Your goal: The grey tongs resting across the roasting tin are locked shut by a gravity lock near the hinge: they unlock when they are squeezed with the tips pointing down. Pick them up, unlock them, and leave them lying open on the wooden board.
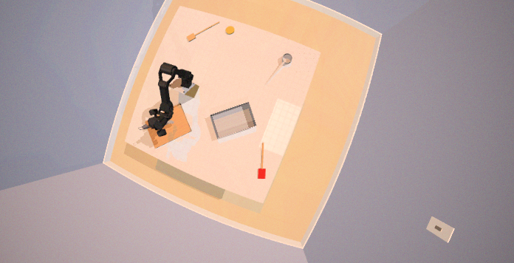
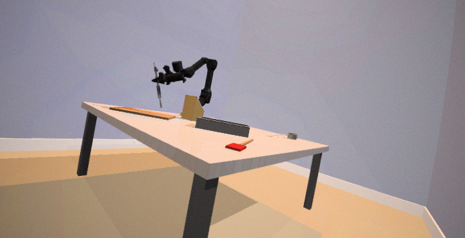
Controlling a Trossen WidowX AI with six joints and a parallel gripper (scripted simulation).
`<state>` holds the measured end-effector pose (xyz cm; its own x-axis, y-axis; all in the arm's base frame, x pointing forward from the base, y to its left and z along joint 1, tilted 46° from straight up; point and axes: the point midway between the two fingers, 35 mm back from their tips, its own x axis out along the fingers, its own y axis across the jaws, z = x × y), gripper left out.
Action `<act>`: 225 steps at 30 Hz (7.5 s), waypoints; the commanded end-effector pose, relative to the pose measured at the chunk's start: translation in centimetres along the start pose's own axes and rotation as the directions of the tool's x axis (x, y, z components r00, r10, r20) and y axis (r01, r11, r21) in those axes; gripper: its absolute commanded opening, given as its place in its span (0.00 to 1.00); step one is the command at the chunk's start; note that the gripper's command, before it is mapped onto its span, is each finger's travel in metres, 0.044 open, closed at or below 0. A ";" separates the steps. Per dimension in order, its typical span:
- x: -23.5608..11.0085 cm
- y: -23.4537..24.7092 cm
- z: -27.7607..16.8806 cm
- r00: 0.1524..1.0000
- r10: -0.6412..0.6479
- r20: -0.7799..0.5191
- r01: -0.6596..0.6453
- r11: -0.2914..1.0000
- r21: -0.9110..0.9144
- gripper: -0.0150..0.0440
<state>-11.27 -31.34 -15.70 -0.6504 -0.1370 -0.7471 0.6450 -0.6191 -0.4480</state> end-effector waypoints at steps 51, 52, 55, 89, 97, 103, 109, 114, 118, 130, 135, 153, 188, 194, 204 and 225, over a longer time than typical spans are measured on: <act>6.0 1.7 -2.1 0.790 -0.015 -0.613 -0.026 0.998 -0.057 0.00; 6.1 1.7 -2.1 0.781 -0.015 -0.625 -0.026 0.998 -0.056 0.00; 6.1 1.6 -2.3 0.752 -0.015 -0.659 -0.026 0.998 -0.053 0.00; 4.8 -0.4 -3.1 0.361 -0.001 -0.932 0.010 1.000 0.003 0.00; 4.8 -0.4 -3.1 0.362 -0.001 -0.932 0.010 1.000 0.003 0.00; 5.2 -0.4 -3.7 0.364 0.001 -0.931 0.009 1.000 0.005 0.00; 5.7 -0.3 -4.6 0.368 0.005 -0.930 0.007 1.000 0.008 0.00; 6.1 -0.3 -5.3 0.371 0.007 -0.929 0.006 1.000 0.010 0.00; 6.3 -0.3 -5.9 0.373 0.009 -0.928 0.005 1.000 0.012 0.00; 7.1 -0.2 -7.7 0.381 0.015 -0.925 0.002 1.000 0.017 0.00; 7.4 -0.3 -8.5 0.384 0.017 -0.923 0.001 1.000 0.019 0.00; 8.3 -0.4 -11.4 0.395 0.026 -0.919 -0.003 1.000 0.027 0.00; 8.7 -0.6 -13.7 0.400 0.033 -0.916 -0.003 0.999 0.035 0.58; 8.7 -0.6 -13.7 0.400 0.033 -0.916 -0.003 0.999 0.035 0.85; 8.6 -1.8 -12.5 0.398 0.030 -0.917 -0.001 0.999 0.032 1.00; 4.6 -15.7 -2.6 0.360 -0.011 -0.933 0.022 1.000 -0.004 1.00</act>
<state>-23.05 -20.05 -14.02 0.1343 0.6758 -0.7248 0.6282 -0.6237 -0.4652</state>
